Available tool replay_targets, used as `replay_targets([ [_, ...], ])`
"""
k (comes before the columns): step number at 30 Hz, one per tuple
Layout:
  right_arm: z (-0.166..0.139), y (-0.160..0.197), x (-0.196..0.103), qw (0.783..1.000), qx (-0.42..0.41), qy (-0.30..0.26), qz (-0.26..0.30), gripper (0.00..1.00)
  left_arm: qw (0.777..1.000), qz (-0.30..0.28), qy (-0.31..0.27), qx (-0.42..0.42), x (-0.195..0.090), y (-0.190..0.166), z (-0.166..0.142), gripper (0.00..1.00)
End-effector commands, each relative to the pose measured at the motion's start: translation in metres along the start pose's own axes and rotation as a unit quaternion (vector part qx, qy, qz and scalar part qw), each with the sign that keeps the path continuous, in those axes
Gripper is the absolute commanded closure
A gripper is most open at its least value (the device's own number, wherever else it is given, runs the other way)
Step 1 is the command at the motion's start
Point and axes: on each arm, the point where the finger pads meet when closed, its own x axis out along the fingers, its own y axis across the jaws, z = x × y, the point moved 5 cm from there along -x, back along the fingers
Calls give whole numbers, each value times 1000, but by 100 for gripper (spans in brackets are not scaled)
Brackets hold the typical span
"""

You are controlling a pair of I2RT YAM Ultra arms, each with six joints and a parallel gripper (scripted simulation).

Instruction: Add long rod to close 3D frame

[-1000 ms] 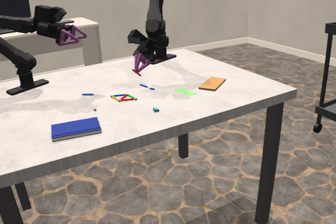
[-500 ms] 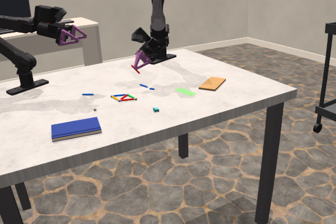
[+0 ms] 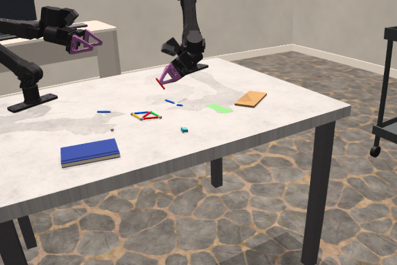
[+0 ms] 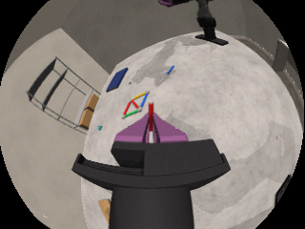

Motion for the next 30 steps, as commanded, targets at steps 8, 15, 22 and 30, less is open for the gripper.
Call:
replay_targets([
  [8,1,-1,-4,1000,2,-3,-2,0,999,5,-47,24,-2,-1,-3,100],
  [15,1,-1,-4,1000,2,-3,-2,0,998,7,-49,27,-4,1,0,100],
  [22,1,-1,-4,1000,2,-3,-2,0,998,14,-52,34,-4,4,1,100],
  [30,1,-1,-4,1000,2,-3,-2,0,999,3,-39,8,-3,-15,-16,100],
])
